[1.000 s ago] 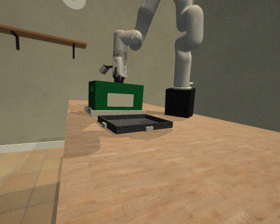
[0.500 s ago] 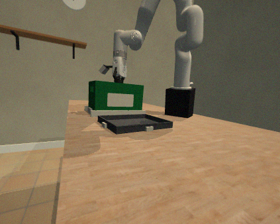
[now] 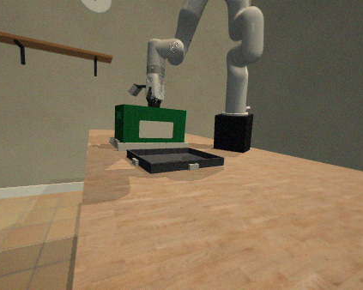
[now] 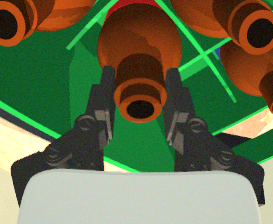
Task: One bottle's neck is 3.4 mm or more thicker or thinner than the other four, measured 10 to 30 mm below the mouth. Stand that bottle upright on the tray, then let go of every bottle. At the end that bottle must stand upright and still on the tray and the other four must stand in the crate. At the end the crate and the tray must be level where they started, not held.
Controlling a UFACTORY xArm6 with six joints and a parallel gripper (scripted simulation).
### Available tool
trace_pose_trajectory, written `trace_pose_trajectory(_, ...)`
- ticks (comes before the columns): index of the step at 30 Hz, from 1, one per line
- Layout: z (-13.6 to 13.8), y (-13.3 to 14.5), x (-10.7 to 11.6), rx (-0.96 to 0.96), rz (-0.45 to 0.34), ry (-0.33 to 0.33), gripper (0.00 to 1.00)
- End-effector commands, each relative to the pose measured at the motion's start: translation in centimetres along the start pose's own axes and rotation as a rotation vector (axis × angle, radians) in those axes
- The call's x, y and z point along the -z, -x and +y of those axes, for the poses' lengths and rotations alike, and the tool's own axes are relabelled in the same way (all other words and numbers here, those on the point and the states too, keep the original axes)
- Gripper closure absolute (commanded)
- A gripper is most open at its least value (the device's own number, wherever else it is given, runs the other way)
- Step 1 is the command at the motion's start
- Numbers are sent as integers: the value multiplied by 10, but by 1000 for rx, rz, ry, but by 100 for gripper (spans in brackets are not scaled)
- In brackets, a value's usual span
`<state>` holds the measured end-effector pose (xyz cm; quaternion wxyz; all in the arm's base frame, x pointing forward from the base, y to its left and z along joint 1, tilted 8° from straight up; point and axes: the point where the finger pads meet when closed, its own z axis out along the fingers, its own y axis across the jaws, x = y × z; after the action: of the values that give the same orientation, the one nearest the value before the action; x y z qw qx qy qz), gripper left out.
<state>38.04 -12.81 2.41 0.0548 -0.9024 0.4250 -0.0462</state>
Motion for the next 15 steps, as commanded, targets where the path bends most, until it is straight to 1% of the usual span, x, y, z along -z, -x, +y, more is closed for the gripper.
trace_pose_trajectory(1, -1, -1, 1, 0, 3, -2, 100)
trace_pose_trajectory(4, -1, -1, 1, 0, 3, -2, 100)
trace_pose_trajectory(5, -1, -1, 1, 0, 3, -2, 35)
trace_pose_trajectory(15, -1, -1, 1, 0, 3, -2, 35)
